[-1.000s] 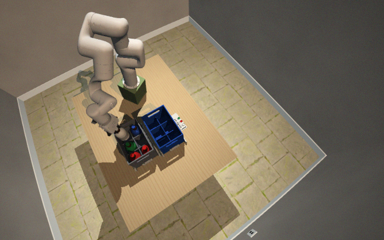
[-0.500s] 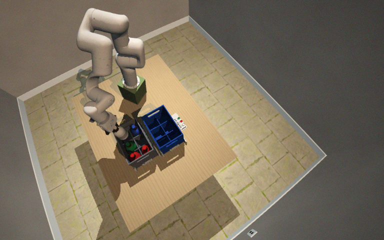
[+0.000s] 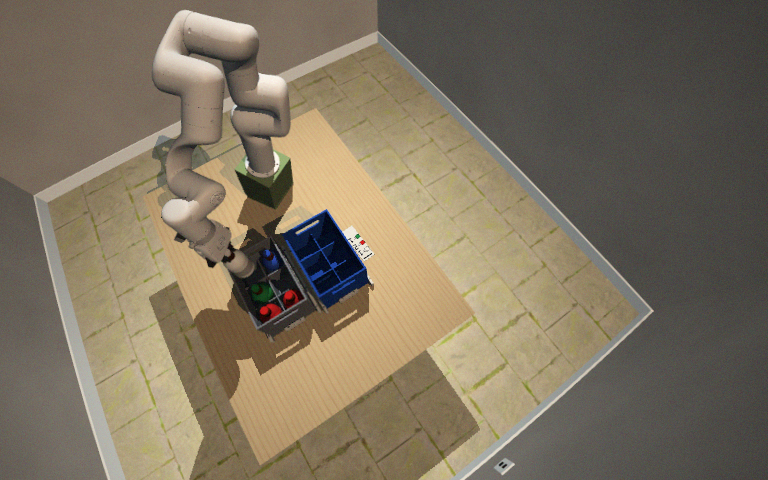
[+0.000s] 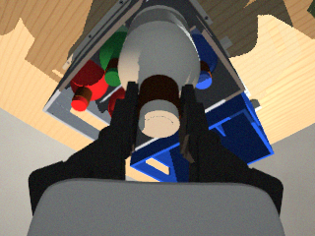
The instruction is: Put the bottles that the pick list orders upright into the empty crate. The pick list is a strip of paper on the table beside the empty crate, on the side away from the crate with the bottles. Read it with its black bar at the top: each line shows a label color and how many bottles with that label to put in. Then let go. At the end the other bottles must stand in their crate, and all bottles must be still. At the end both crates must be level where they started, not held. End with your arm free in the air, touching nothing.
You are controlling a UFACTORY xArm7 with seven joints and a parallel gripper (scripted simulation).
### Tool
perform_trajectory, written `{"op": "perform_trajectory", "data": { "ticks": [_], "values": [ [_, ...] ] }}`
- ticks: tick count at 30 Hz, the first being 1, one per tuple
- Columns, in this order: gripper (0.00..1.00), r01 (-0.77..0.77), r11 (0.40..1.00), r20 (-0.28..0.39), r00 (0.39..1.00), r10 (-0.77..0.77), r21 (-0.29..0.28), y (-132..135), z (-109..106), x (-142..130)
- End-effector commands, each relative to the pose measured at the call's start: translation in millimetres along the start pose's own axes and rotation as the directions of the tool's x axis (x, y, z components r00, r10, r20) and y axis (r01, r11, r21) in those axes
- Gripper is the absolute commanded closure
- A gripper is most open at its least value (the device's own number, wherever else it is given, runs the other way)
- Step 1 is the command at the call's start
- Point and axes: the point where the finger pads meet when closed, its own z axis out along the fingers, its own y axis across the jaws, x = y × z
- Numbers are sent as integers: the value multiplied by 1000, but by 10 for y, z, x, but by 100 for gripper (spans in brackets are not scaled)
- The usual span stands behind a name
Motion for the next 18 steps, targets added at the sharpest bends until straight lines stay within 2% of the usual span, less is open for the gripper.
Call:
{"op": "perform_trajectory", "data": {
  "ticks": [1, 18],
  "values": [
    [100, 0, 1000, 0, 1000, 0, 5, -16, -80, 0],
    [100, 0, 1000, 0, 1000, 0, 5, -15, -331, 0]
  ]
}}
